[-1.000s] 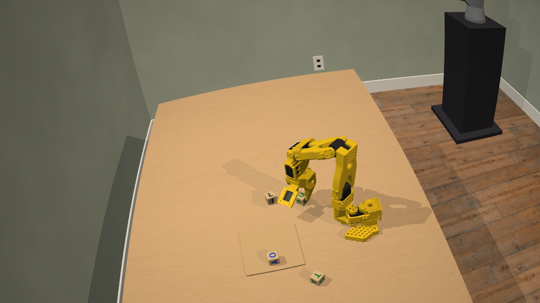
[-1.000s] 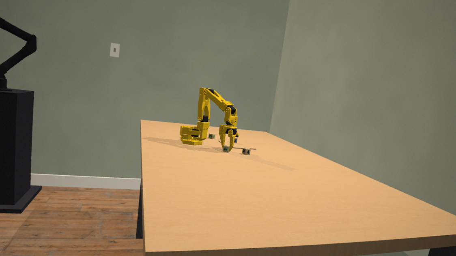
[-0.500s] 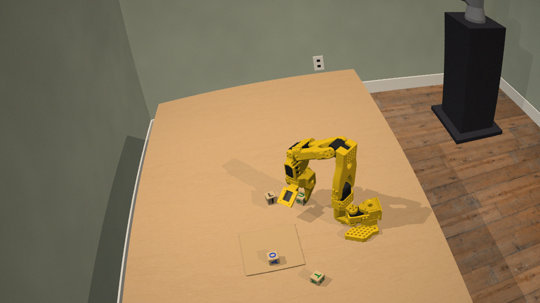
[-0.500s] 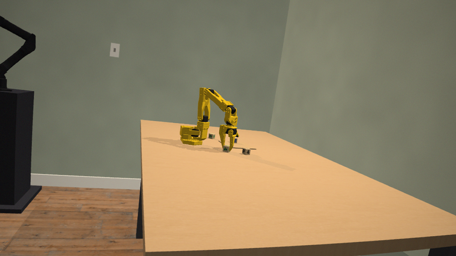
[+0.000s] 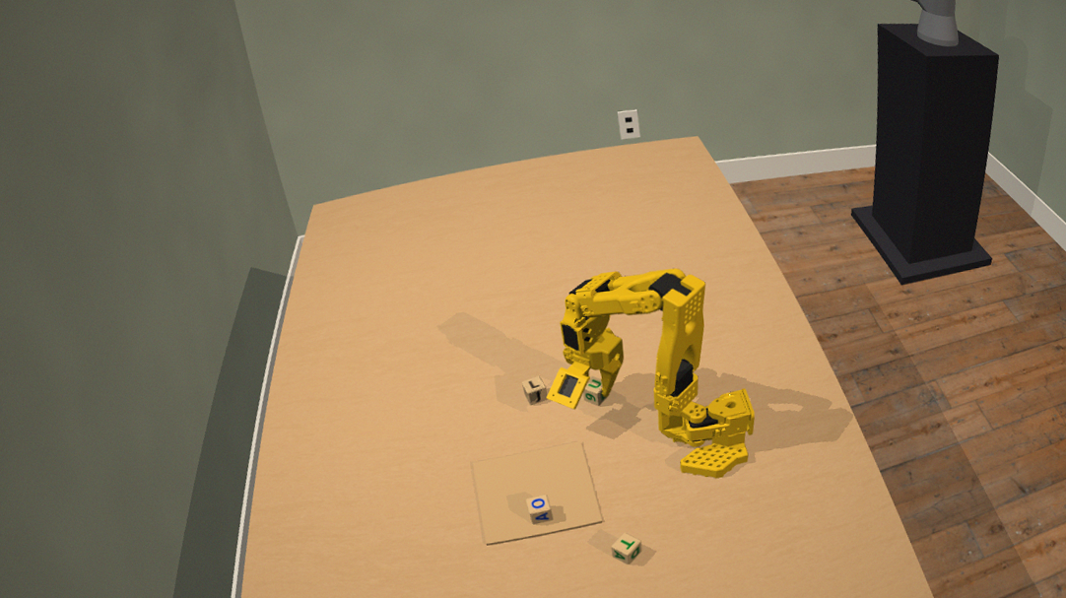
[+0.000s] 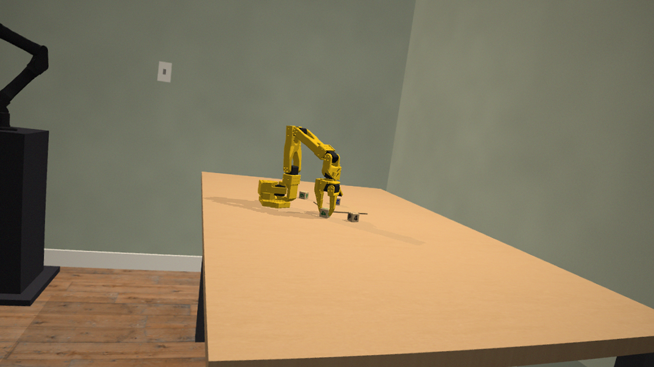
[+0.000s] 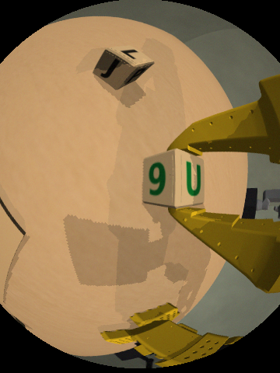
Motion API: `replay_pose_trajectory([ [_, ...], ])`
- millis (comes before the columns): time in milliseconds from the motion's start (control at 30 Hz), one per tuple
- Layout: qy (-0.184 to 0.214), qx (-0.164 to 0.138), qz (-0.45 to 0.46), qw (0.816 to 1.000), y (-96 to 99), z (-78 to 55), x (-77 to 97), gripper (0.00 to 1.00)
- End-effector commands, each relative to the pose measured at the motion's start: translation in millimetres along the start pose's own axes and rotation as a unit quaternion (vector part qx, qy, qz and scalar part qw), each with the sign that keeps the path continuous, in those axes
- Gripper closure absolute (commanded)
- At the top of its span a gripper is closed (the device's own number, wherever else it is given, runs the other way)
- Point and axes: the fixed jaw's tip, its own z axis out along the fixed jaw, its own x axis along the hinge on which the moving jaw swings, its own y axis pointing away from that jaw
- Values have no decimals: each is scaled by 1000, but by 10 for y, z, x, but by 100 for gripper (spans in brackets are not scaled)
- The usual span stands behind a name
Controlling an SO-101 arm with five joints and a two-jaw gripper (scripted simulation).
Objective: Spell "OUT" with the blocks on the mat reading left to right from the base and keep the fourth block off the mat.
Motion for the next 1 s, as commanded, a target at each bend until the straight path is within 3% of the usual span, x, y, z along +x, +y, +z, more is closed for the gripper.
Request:
replay_pose_trajectory([
  [0,3,31,0,1000,-103,-144,5,100],
  [567,4,31,0,1000,-67,-538,6,100],
  [967,3,31,-3,1000,-64,-567,-4,100],
])
